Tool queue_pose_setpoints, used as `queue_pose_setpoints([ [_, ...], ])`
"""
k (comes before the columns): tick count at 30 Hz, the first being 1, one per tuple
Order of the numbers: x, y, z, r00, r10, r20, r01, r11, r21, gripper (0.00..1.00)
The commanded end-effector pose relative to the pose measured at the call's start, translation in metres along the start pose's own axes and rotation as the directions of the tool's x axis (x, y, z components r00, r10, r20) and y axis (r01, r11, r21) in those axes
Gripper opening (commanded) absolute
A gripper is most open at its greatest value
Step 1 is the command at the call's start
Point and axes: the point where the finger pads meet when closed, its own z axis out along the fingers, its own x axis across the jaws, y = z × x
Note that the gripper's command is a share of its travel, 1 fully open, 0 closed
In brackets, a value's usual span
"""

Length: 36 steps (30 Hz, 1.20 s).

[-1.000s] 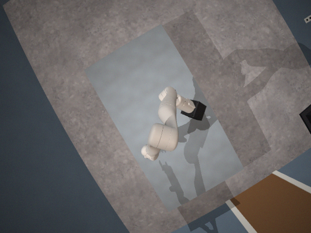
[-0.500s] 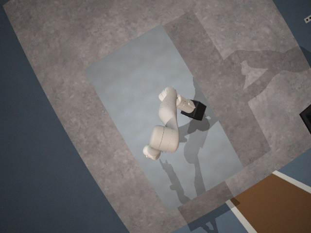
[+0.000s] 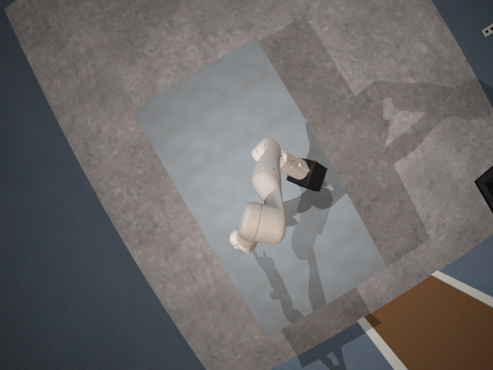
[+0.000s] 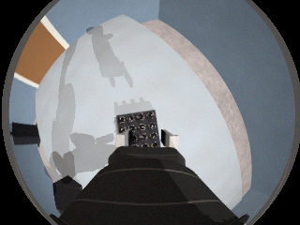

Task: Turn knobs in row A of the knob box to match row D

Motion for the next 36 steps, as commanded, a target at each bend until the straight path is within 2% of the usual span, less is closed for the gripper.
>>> queue_pose_setpoints([
  [1,0.0,0.001,0.001,1.0,-0.002,-0.002,0.002,1.0,-0.002,1.0],
  [36,-0.017,0.02,0.021,0.997,-0.078,-0.013,0.077,0.996,-0.039,1.0],
])
